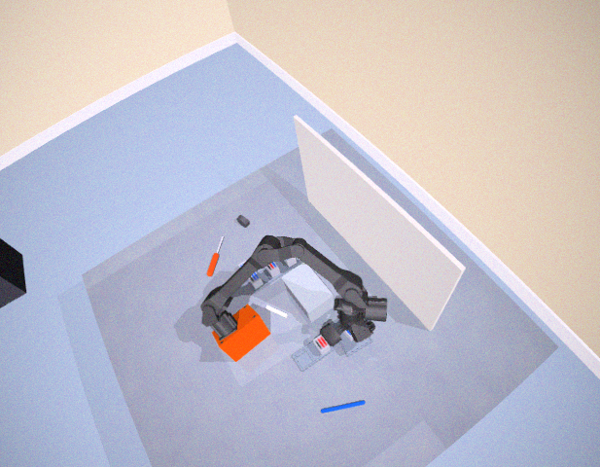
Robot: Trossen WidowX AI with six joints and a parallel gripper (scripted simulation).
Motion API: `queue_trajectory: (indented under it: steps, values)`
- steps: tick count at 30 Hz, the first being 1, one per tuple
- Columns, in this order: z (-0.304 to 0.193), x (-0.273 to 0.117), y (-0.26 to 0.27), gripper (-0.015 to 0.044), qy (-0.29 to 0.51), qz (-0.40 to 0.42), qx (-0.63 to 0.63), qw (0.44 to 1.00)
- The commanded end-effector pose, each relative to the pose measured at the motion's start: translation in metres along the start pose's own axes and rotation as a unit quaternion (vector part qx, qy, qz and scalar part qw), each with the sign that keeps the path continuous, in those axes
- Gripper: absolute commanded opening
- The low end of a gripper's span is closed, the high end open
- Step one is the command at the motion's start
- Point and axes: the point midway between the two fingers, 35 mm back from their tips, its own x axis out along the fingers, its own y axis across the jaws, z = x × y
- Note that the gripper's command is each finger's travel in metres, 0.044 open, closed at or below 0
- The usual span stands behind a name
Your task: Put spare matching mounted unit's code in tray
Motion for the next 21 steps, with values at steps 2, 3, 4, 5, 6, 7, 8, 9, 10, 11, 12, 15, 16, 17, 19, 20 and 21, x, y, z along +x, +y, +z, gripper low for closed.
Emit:
queue_trajectory:
  steps: [2,3,4,5,6,7,8,9,10,11,12,15,16,17,19,20,21]
  values:
    - [0.002,-0.08,0.001,0.044,-0.012,0.017,-0.004,1.0]
    - [0.002,-0.084,0.0,0.044,-0.011,0.018,-0.004,1.0]
    - [0.002,-0.084,0.0,0.044,-0.011,0.018,-0.004,1.0]
    - [0.002,-0.084,0.0,0.044,-0.011,0.018,-0.004,1.0]
    - [0.002,-0.084,0.0,0.044,-0.011,0.018,-0.004,1.0]
    - [0.002,-0.084,0.0,0.044,-0.011,0.018,-0.004,1.0]
    - [0.004,-0.082,0.004,0.044,-0.016,0.029,-0.003,0.999]
    - [0.004,-0.082,0.004,0.044,-0.016,0.029,-0.003,0.999]
    - [0.004,-0.082,0.004,0.044,-0.016,0.029,-0.003,0.999]
    - [0.004,-0.082,0.004,0.044,-0.016,0.029,-0.003,0.999]
    - [0.004,-0.082,0.004,0.044,-0.016,0.029,-0.003,0.999]
    - [0.004,-0.082,0.004,0.044,-0.016,0.029,-0.003,0.999]
    - [0.004,-0.082,0.004,0.044,-0.016,0.029,-0.003,0.999]
    - [0.004,-0.082,0.004,0.044,-0.016,0.029,-0.003,0.999]
    - [0.004,-0.082,0.004,0.044,-0.016,0.029,-0.003,0.999]
    - [0.004,-0.082,0.004,0.044,-0.016,0.029,-0.003,0.999]
    - [0.004,-0.082,0.004,0.044,-0.016,0.029,-0.003,0.999]
